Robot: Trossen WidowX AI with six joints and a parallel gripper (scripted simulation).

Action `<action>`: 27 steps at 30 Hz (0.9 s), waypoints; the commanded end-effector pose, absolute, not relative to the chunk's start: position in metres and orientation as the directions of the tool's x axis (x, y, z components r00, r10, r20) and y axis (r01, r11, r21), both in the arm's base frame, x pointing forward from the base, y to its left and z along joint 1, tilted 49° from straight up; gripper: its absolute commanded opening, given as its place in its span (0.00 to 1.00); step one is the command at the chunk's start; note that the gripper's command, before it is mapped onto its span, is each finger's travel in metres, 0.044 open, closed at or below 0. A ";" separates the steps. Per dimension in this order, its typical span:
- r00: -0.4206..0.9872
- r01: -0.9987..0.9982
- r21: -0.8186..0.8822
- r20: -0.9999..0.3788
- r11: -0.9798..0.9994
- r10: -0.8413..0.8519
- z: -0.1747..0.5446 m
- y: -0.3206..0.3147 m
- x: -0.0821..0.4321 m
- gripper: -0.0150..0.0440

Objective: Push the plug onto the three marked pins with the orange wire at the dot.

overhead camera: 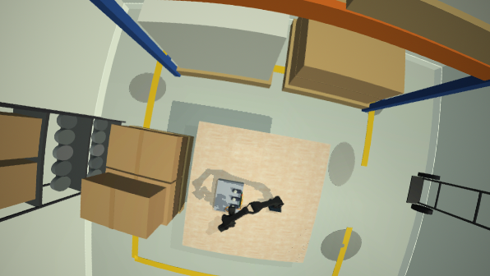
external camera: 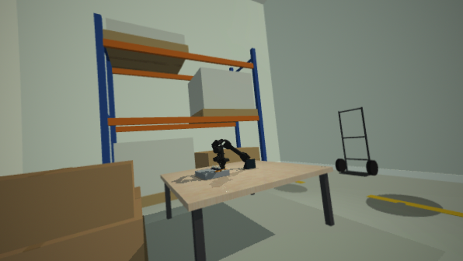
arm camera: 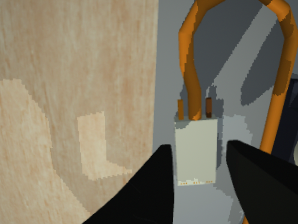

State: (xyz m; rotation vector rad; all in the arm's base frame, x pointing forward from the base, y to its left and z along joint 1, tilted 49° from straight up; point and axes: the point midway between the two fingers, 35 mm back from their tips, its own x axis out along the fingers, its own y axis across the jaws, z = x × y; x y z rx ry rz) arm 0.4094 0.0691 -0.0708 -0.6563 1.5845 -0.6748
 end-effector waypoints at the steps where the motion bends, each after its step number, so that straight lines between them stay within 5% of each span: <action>1: -0.102 -0.043 -0.745 -0.660 0.666 -0.745 -0.072 0.067 0.409 0.45; 11: -0.102 -0.043 -0.745 -0.659 0.665 -0.745 -0.080 0.058 0.408 0.45; 14: -0.102 -0.043 -0.745 -0.659 0.665 -0.745 -0.080 0.058 0.408 0.32; 27: -0.093 -0.047 -0.742 -0.664 0.669 -0.742 -0.065 0.076 0.411 0.25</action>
